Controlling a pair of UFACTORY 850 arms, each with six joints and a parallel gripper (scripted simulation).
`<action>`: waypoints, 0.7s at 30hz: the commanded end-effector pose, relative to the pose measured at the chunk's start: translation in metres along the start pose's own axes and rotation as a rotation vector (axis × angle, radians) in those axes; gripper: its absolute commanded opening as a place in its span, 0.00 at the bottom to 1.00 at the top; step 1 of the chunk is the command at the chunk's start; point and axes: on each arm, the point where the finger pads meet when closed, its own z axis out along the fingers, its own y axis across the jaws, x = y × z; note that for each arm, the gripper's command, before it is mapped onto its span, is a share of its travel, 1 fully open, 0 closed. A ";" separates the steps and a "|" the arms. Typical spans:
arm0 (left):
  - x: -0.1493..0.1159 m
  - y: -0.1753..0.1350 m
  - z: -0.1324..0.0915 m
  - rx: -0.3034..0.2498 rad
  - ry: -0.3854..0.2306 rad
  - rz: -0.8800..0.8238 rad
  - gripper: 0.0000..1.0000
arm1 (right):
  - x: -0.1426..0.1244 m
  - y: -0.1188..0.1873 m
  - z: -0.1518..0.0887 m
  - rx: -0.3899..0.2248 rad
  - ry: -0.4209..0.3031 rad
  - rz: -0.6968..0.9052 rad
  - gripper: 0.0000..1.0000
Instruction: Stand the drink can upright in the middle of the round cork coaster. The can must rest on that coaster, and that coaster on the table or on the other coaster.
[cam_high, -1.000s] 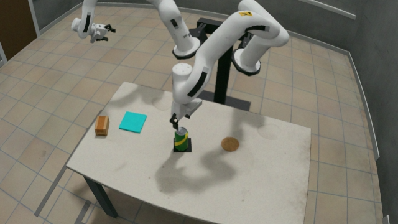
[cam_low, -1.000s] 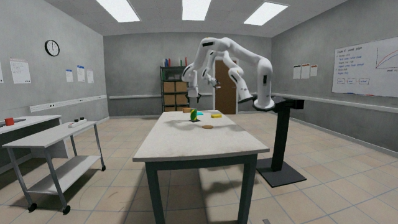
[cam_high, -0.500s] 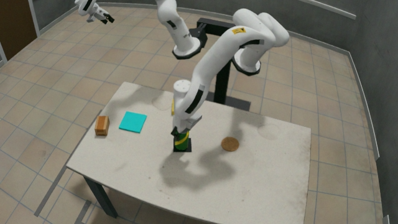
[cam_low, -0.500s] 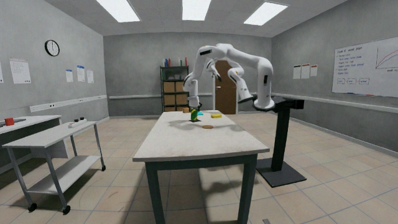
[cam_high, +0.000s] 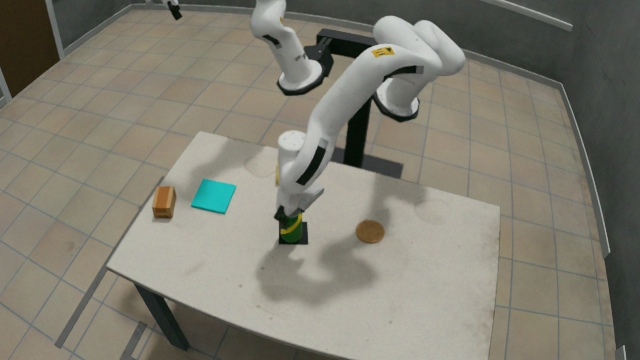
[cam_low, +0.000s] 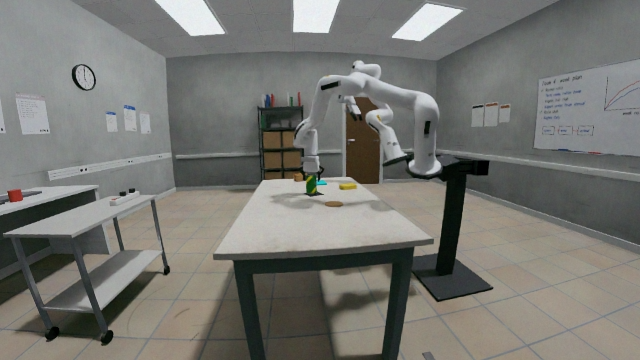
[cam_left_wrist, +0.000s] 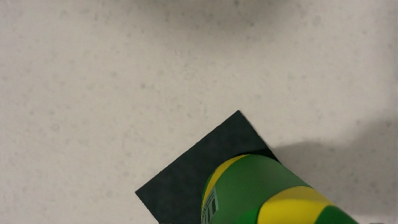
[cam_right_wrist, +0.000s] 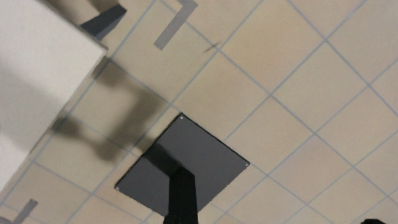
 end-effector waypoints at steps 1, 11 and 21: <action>0.000 0.001 -0.001 -0.002 0.000 0.000 1.00 | -0.020 0.012 -0.024 -0.023 0.087 0.224 1.00; 0.000 0.001 -0.001 -0.002 0.000 0.000 1.00 | -0.052 0.024 -0.057 -0.031 0.217 0.545 1.00; 0.000 0.001 -0.001 -0.002 0.000 0.000 1.00 | -0.068 0.028 -0.073 -0.030 0.284 0.703 1.00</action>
